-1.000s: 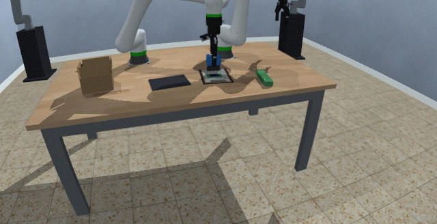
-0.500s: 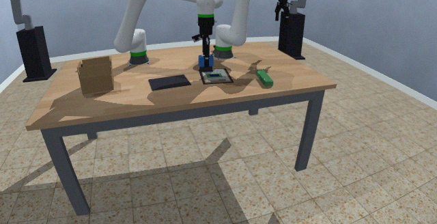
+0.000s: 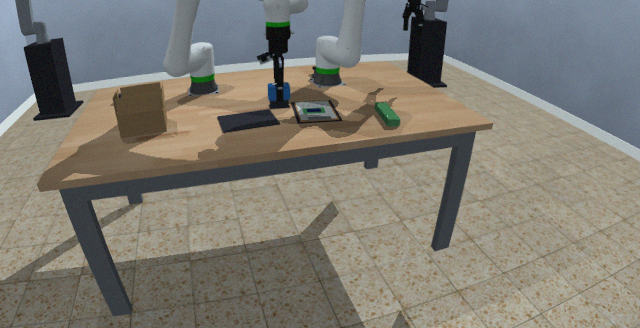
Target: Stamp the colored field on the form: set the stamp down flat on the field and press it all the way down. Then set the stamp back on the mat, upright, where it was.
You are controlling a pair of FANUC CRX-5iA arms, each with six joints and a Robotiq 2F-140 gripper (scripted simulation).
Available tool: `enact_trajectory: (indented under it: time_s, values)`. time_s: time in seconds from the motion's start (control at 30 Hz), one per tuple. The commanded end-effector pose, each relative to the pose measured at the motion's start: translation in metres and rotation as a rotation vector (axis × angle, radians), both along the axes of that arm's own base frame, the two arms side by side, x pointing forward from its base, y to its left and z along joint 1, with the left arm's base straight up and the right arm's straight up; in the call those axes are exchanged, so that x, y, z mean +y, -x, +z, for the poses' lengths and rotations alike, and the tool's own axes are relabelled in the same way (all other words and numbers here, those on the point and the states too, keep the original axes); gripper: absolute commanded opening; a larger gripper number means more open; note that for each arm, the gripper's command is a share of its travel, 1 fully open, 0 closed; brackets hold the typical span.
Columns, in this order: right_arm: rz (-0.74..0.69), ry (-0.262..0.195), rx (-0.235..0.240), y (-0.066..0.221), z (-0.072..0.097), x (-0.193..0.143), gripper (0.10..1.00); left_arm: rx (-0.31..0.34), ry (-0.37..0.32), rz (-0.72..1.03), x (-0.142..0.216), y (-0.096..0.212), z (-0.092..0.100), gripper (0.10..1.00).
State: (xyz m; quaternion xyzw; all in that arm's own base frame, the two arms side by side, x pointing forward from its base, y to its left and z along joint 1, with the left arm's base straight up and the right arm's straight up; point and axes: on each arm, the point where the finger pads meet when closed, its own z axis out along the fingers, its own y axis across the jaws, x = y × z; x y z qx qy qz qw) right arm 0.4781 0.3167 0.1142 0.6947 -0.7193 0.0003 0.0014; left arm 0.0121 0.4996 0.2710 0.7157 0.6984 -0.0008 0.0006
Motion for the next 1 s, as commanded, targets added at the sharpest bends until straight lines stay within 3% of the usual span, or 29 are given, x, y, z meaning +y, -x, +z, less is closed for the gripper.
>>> enact_trajectory:
  time_s: [0.0,0.23,0.53,0.97]
  values:
    - [0.014,-0.003,-0.003,-0.002,0.001,-0.033,0.247,0.000,-0.002,0.000,0.000,0.000,0.001,1.000]
    - [0.033,-0.003,-0.003,0.000,-0.001,-0.082,0.247,0.000,-0.002,0.000,0.000,0.000,0.001,1.000]
    - [0.046,-0.003,-0.003,0.004,-0.003,-0.115,0.247,0.000,-0.002,0.000,0.000,0.000,0.001,1.000]
    - [0.053,-0.003,-0.003,0.007,-0.005,-0.132,0.247,0.000,-0.002,0.000,0.000,0.000,0.001,1.000]
